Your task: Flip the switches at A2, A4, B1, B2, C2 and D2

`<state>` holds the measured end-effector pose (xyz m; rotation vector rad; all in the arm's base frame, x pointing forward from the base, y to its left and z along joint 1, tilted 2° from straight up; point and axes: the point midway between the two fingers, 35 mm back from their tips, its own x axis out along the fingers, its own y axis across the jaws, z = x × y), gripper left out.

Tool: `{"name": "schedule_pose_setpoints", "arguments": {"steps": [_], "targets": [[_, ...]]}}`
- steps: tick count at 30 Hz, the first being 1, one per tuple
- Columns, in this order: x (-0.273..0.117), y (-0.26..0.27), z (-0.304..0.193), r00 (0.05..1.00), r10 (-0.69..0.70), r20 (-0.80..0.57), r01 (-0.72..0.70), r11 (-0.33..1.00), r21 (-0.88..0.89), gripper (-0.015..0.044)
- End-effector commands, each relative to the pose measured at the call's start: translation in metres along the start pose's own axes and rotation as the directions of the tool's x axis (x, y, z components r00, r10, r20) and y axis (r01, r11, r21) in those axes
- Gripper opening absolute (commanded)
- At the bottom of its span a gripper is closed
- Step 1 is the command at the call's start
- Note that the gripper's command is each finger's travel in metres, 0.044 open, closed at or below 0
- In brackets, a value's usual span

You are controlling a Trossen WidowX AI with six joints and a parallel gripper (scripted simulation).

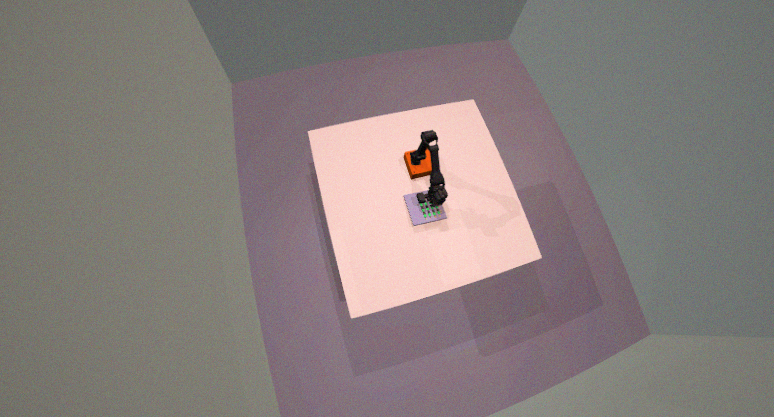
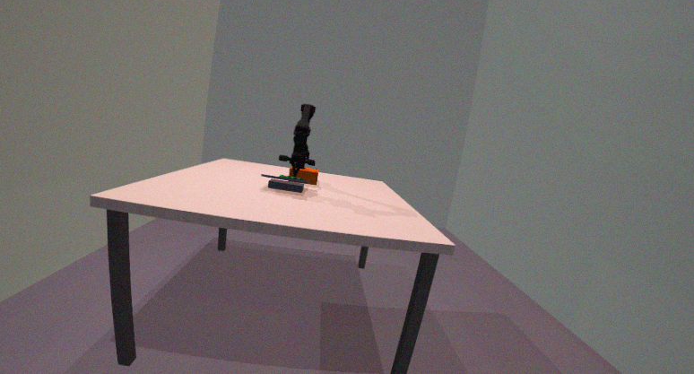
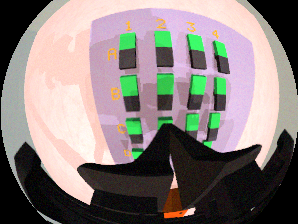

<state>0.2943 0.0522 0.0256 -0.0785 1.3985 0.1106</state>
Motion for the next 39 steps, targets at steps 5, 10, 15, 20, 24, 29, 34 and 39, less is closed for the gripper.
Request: {"name": "schedule_pose_setpoints", "arguments": {"steps": [5,10,15,20,24,29,34,39], "targets": [[0.0005,0.0009,0.0001,1.000,0.005,0.000,-0.005,1.000,0.000,0.0000],[0.0011,0.0009,0.0001,1.000,0.005,0.000,-0.005,1.000,0.000,0.0000],[0.0017,0.0009,0.0001,1.000,0.005,0.000,-0.005,1.000,0.000,0.0000],[0.0024,0.0009,0.0001,1.000,0.005,0.000,-0.005,1.000,0.000,0.0000],[0.0029,0.0009,0.0001,1.000,0.005,0.000,-0.005,1.000,0.000,0.0000],[0.0036,0.0009,0.0001,1.000,0.005,0.000,-0.005,1.000,0.000,0.0000],[0.0043,0.0009,0.0002,1.000,0.005,0.000,-0.005,1.000,0.000,0.0000],[0.0049,0.0009,0.0002,1.000,0.005,0.000,-0.005,1.000,0.000,0.0000]]}}
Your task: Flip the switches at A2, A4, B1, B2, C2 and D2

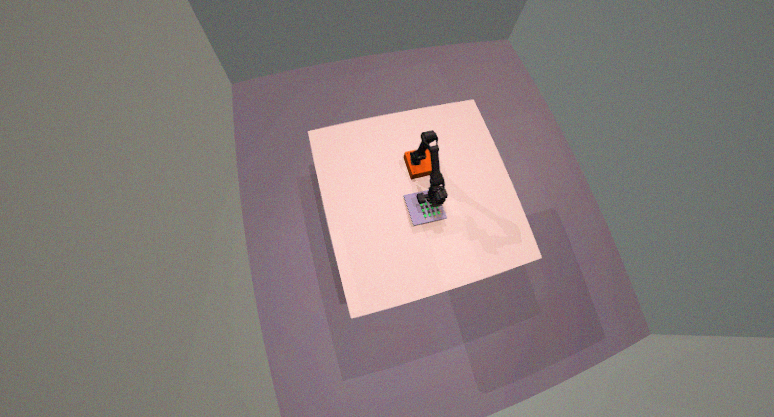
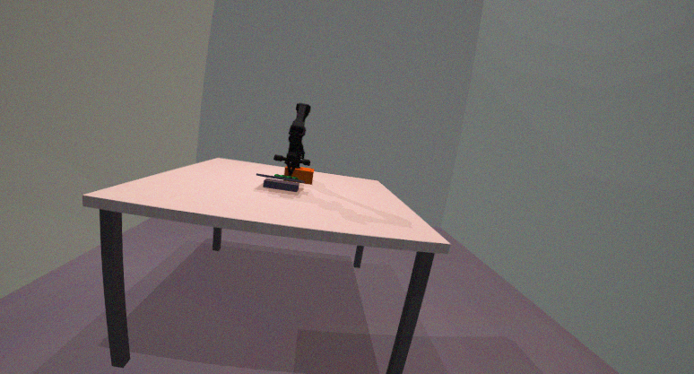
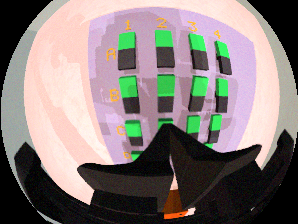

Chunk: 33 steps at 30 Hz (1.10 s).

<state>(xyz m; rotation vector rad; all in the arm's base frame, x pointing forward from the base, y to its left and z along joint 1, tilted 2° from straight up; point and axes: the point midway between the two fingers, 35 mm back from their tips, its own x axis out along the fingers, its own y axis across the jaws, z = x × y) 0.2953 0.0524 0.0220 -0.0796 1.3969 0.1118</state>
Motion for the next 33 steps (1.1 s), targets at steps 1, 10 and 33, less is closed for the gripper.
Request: {"name": "schedule_pose_setpoints", "arguments": {"steps": [1,10,33], "targets": [[0.001,0.001,0.000,1.000,0.005,-0.001,-0.005,1.000,0.001,0.0000],[0.003,0.001,0.000,1.000,0.005,-0.001,-0.005,1.000,0.001,0.0000],[-0.061,0.001,-0.041,1.000,0.005,0.021,-0.005,1.000,0.001,0.0000]]}}
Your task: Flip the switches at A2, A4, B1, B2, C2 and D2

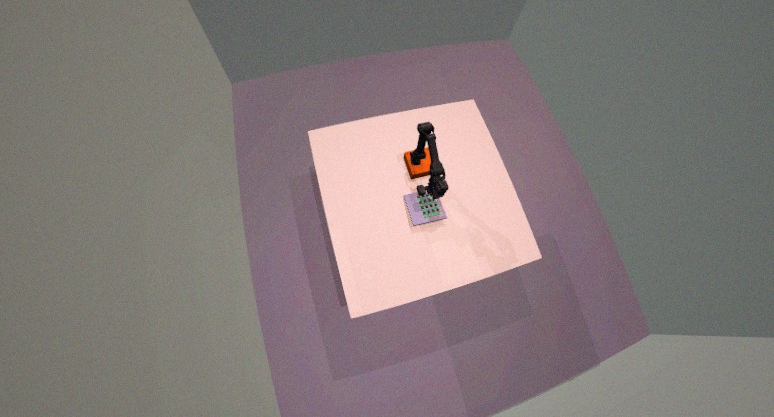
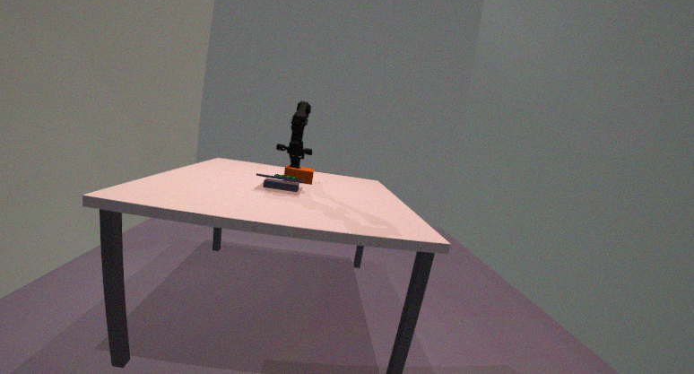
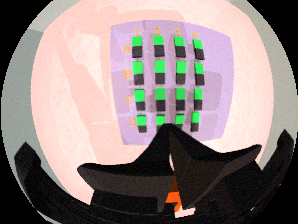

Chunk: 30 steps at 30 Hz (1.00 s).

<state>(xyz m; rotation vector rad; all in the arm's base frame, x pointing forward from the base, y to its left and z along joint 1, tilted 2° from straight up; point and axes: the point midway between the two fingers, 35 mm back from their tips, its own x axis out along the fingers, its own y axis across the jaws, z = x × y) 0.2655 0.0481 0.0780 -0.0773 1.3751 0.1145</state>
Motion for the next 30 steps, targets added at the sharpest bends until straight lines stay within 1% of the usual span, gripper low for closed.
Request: {"name": "schedule_pose_setpoints", "arguments": {"steps": [1,5,8,10,16,19,30], "targets": [[-0.001,0.001,-0.023,1.000,0.003,-0.001,-0.003,1.000,0.002,0.0000],[0.001,0.001,-0.022,1.000,0.003,-0.003,-0.003,1.000,0.002,0.0000],[0.026,0.001,-0.021,1.000,0.003,-0.021,-0.003,1.000,0.002,0.0000],[0.034,0.001,-0.022,1.000,0.003,-0.027,-0.003,1.000,0.002,0.0000],[0.034,0.001,-0.022,1.000,0.003,-0.027,-0.003,1.000,0.002,0.0000],[0.043,0.001,-0.022,1.000,0.003,-0.027,-0.003,1.000,0.002,0.0000],[0.052,0.001,-0.022,1.000,0.003,-0.027,-0.003,1.000,0.002,0.0000]]}}
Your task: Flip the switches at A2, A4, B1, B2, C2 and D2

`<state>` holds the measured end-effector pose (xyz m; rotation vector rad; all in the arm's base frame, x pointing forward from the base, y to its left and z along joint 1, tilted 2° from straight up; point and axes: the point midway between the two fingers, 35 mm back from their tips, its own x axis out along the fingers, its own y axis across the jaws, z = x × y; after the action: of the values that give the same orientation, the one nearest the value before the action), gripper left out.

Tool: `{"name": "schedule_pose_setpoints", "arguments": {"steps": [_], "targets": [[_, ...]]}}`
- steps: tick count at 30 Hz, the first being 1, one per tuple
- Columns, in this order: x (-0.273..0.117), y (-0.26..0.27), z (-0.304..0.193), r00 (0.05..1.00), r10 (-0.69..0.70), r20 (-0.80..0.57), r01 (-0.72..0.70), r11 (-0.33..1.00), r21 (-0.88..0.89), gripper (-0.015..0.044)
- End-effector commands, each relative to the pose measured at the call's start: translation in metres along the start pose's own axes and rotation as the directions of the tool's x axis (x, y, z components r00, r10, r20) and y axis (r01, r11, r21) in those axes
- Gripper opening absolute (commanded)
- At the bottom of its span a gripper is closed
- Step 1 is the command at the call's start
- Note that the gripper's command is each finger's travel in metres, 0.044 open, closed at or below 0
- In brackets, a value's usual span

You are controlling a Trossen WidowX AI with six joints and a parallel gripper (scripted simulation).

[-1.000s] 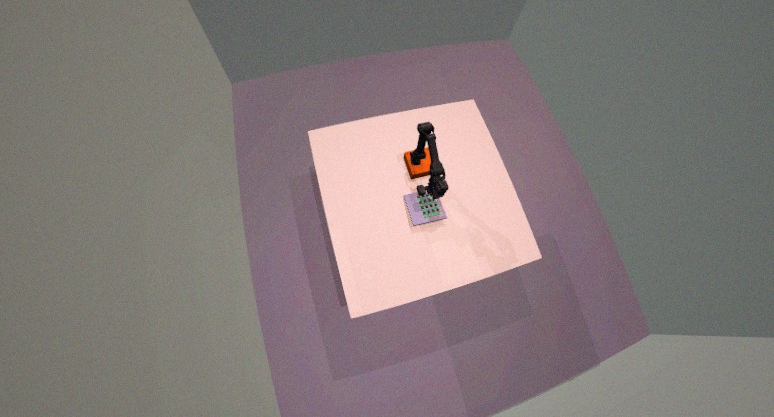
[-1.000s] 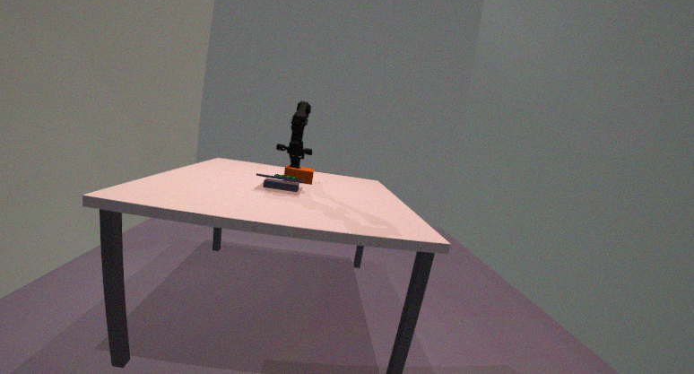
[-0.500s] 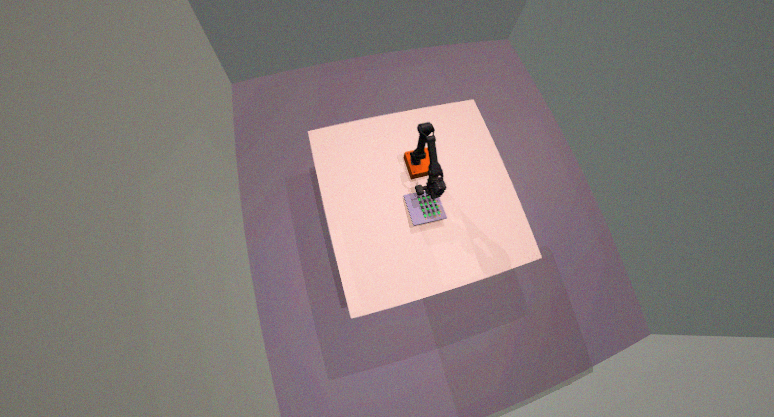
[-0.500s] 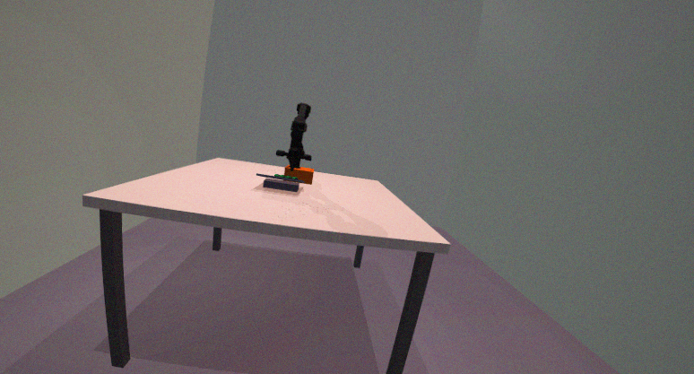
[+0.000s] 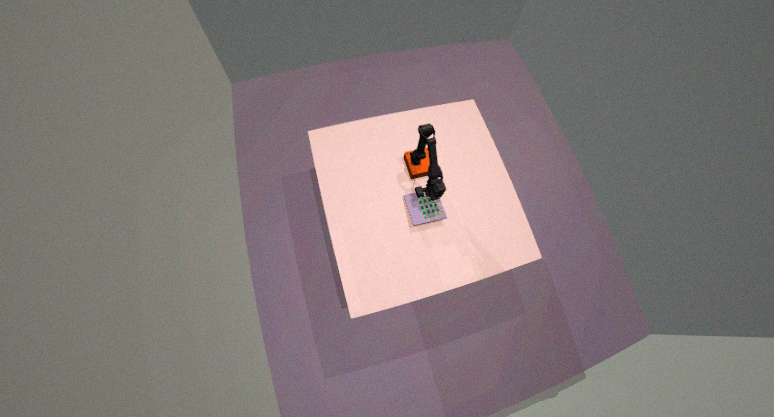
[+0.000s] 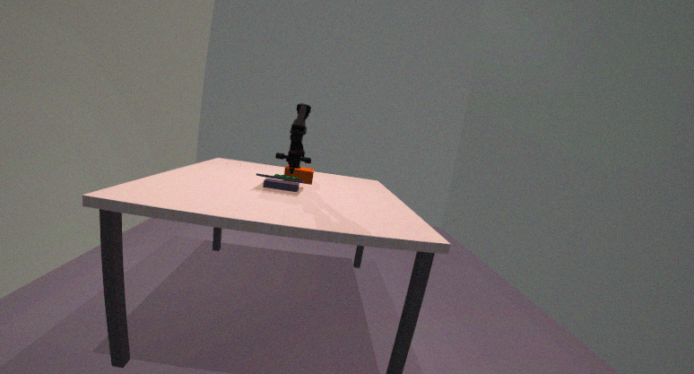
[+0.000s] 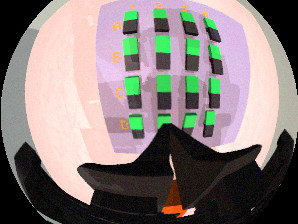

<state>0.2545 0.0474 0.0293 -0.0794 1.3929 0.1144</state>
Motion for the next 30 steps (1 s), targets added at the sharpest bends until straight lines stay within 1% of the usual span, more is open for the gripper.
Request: {"name": "schedule_pose_setpoints", "arguments": {"steps": [1,30], "targets": [[0.0083,0.0006,-0.0015,1.000,0.003,-0.009,-0.003,1.000,0.003,0.0000],[0.0129,0.0006,-0.0015,1.000,0.003,-0.009,-0.003,1.000,0.003,0.0000]]}}
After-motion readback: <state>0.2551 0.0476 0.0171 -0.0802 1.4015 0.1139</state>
